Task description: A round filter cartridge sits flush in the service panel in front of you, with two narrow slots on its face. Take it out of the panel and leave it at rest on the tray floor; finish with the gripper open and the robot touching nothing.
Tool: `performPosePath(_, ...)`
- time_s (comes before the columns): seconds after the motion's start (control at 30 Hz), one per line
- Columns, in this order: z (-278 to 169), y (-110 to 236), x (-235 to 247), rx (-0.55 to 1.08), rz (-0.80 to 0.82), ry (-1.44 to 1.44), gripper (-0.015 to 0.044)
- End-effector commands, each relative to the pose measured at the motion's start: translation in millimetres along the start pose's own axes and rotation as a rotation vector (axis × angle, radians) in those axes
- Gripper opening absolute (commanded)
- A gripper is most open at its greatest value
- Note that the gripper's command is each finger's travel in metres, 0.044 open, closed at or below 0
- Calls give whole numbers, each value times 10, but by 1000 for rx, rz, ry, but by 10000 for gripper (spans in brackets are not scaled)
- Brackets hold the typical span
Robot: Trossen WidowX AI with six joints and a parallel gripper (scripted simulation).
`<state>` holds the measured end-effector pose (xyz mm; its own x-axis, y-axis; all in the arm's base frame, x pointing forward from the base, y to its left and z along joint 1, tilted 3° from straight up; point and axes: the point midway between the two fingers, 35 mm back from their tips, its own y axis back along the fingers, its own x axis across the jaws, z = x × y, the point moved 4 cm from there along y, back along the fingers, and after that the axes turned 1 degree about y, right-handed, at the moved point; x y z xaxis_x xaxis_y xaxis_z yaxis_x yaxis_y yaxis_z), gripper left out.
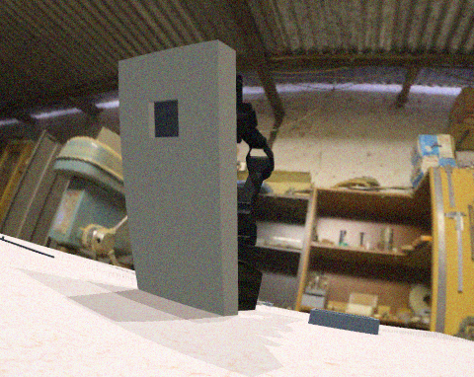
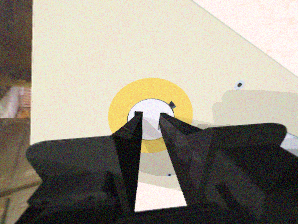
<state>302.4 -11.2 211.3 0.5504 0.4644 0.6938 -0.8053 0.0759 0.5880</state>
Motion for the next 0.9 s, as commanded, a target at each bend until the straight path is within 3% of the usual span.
performPosePath(0.0,13,-124,27,-8,3,133,0)
performPosePath(0.67,13,-121,27,-9,0,825,0)
performPosePath(0.87,13,-126,27,-9,0,816,0)
